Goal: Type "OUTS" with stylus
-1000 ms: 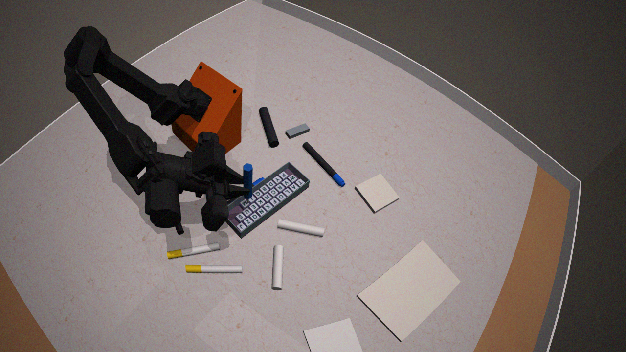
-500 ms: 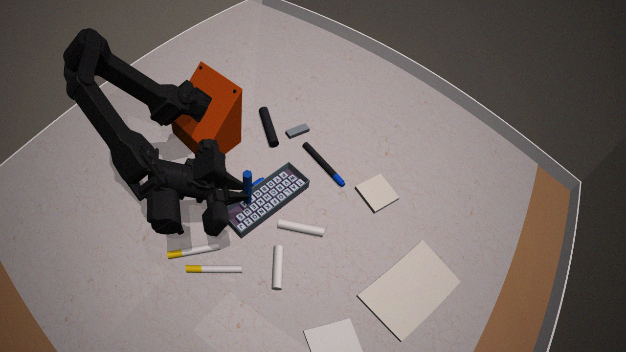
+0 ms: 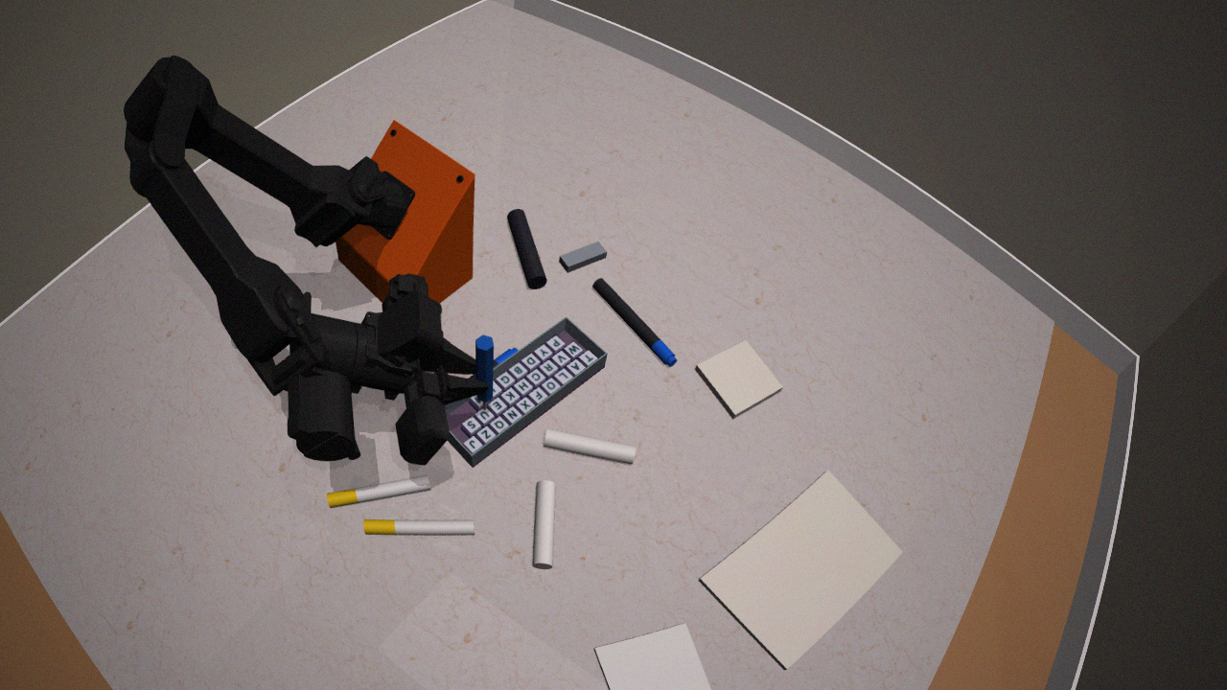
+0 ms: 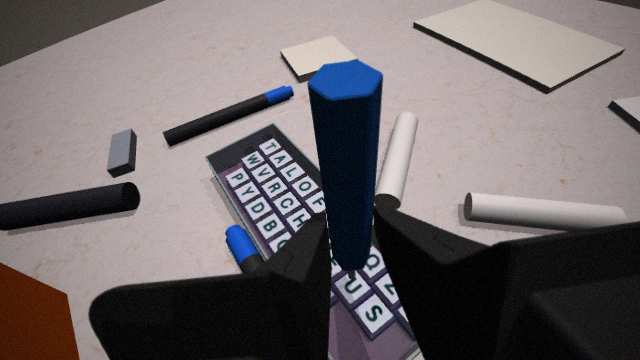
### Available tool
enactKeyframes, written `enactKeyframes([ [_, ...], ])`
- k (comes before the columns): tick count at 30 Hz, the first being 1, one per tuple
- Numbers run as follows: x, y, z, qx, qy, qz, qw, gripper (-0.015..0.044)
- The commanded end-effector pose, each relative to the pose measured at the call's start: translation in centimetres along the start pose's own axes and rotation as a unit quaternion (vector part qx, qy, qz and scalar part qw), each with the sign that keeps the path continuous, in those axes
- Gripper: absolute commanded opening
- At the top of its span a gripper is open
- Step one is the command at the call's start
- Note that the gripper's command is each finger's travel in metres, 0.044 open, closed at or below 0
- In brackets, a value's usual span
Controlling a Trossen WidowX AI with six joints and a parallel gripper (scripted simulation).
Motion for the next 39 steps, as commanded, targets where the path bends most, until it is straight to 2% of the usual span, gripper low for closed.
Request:
enactKeyframes([
  [1, 0.1, 0.0, 0.0, 0.001, -0.003, 0.001, 1.0, 0.0081],
  [39, -1.4, -0.3, -0.9, 0.001, -0.002, 0.002, 1.0, 0.0081],
])
Point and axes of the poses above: the point midway between the two fingers, 35 mm back from their tips, its own z axis back along the fingers, its own y axis across the jaws, x = y × z, the point moved 1 cm from there along z, back along the fingers, and after that the axes turned 13 degrees about -z, right-handed, at the moved point
